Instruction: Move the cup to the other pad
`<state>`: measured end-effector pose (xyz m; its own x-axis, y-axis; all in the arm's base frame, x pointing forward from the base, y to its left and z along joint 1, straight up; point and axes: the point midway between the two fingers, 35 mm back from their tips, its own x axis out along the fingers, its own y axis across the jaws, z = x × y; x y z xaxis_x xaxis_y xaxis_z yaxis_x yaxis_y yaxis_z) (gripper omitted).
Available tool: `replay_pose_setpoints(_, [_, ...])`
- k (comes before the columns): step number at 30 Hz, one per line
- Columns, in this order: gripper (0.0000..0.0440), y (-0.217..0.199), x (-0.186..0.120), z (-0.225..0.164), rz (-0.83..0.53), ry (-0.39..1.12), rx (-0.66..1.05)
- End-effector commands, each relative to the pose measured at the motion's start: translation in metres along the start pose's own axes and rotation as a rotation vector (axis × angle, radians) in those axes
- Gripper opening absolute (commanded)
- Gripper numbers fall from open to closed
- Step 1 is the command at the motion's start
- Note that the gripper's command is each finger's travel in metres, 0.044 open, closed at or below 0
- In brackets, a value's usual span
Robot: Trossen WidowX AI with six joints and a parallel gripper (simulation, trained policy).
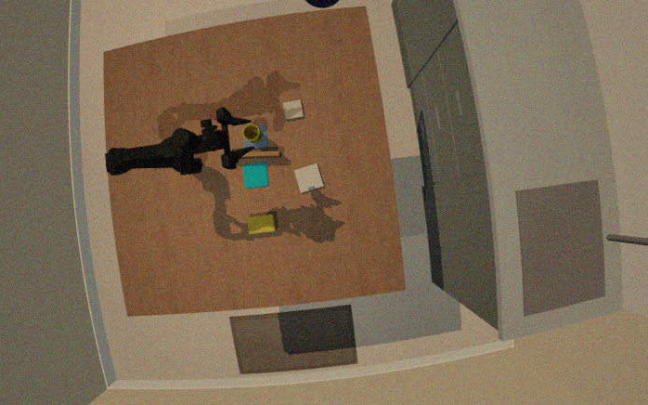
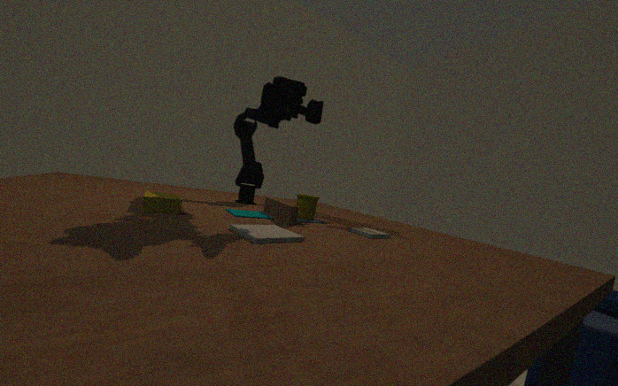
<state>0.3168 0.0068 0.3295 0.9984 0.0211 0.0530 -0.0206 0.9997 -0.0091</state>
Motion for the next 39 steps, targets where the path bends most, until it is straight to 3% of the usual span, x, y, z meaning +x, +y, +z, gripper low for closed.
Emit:
replay_pose_setpoints(1, [0.0374, 0.000, 0.000, 0.001, 0.001, 0.001, 0.002])
replay_pose_setpoints(10, [0.0138, 0.004, 0.000, 0.003, 0.007, 0.049, 0.035])
replay_pose_setpoints(12, [0.0103, 0.005, 0.000, 0.002, 0.008, 0.069, 0.050])
replay_pose_setpoints(39, [0.0139, 0.036, 0.016, 0.001, 0.042, 0.356, 0.355])
